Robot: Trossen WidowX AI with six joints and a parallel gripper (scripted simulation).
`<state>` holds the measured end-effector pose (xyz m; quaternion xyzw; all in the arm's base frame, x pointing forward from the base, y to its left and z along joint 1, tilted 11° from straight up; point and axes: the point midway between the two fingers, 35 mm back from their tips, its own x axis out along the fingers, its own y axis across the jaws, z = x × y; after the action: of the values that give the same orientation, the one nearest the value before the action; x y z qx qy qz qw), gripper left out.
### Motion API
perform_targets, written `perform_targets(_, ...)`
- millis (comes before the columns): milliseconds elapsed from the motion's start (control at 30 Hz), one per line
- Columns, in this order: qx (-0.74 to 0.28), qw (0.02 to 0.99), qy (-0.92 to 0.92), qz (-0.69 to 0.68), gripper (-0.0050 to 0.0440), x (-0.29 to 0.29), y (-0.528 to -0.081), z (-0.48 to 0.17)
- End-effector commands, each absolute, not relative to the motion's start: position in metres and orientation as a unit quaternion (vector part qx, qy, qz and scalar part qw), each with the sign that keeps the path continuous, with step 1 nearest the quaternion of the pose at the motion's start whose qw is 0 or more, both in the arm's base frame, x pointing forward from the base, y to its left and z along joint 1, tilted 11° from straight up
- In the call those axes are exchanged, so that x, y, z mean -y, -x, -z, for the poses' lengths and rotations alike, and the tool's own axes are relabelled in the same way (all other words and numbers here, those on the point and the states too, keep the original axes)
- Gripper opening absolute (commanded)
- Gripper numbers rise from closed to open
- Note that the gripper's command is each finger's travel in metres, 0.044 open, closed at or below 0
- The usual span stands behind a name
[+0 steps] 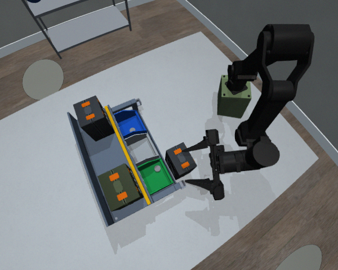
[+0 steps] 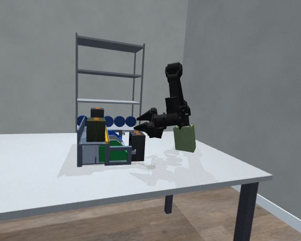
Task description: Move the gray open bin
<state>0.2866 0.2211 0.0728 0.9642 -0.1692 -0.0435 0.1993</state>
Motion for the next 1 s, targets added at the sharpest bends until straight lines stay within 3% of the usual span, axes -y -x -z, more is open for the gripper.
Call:
perform_targets(0,0.17,0.189,-0.966,0.04,0.04,-0.2227,-0.2873,-0.0787)
perform_targets(533,0.17,0.189,-0.966,0.04,0.04,-0.2227,-0.2873,-0.0787)
perform_targets(567,0.17,0.189,-0.966,0.04,0.044,-0.2227,-0.2873,-0.0787)
perform_targets(967,0.17,0.189,-0.966,0.04,0.044,-0.2227,-0.2873,-0.0787)
